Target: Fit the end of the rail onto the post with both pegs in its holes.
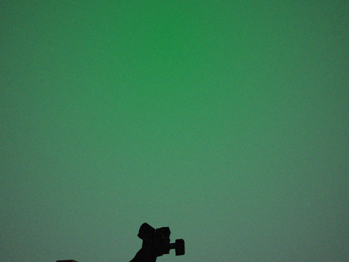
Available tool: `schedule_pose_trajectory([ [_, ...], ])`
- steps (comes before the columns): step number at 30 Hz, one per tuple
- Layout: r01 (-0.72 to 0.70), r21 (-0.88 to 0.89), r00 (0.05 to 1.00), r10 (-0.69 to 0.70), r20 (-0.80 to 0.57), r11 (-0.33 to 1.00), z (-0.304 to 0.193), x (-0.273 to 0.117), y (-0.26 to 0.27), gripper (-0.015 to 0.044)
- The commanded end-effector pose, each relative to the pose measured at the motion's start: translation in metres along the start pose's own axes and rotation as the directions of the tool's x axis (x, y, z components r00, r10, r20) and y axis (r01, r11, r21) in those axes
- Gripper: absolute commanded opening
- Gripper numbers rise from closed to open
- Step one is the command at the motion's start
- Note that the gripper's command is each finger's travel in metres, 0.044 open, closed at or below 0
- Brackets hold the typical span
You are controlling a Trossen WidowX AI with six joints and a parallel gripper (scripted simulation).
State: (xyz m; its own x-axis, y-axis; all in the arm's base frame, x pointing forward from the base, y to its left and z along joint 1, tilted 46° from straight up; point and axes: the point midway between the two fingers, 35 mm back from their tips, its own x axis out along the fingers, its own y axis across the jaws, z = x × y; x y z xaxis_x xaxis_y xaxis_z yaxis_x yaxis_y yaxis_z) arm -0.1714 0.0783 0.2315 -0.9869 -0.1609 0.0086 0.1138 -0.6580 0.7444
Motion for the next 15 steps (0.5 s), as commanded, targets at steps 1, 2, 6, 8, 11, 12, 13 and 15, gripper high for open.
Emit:
schedule_pose_trajectory([
  [1, 0.008, 0.0, 1.0, -0.008, 0.01, 1.0, 0.002, 0.0, -0.001, 0.0426],
  [2, 0.033, -0.001, 0.999, -0.033, 0.04, 0.999, 0.009, -0.002, -0.006, 0.044],
  [6, 0.247, 0.016, 0.94, -0.243, 0.24, 0.969, 0.054, -0.024, -0.044, 0.044],
  [8, 0.367, 0.044, 0.876, -0.361, 0.319, 0.929, 0.073, -0.042, -0.065, 0.044],
  [11, 0.543, 0.108, 0.745, -0.537, 0.397, 0.833, 0.094, -0.076, -0.097, 0.044],
  [12, 0.597, 0.133, 0.693, -0.593, 0.411, 0.791, 0.099, -0.089, -0.107, 0.044],
  [13, 0.649, 0.159, 0.638, -0.646, 0.419, 0.744, 0.103, -0.103, -0.117, 0.044],
  [15, 0.741, 0.214, 0.521, -0.746, 0.415, 0.636, 0.107, -0.132, -0.135, 0.044],
])
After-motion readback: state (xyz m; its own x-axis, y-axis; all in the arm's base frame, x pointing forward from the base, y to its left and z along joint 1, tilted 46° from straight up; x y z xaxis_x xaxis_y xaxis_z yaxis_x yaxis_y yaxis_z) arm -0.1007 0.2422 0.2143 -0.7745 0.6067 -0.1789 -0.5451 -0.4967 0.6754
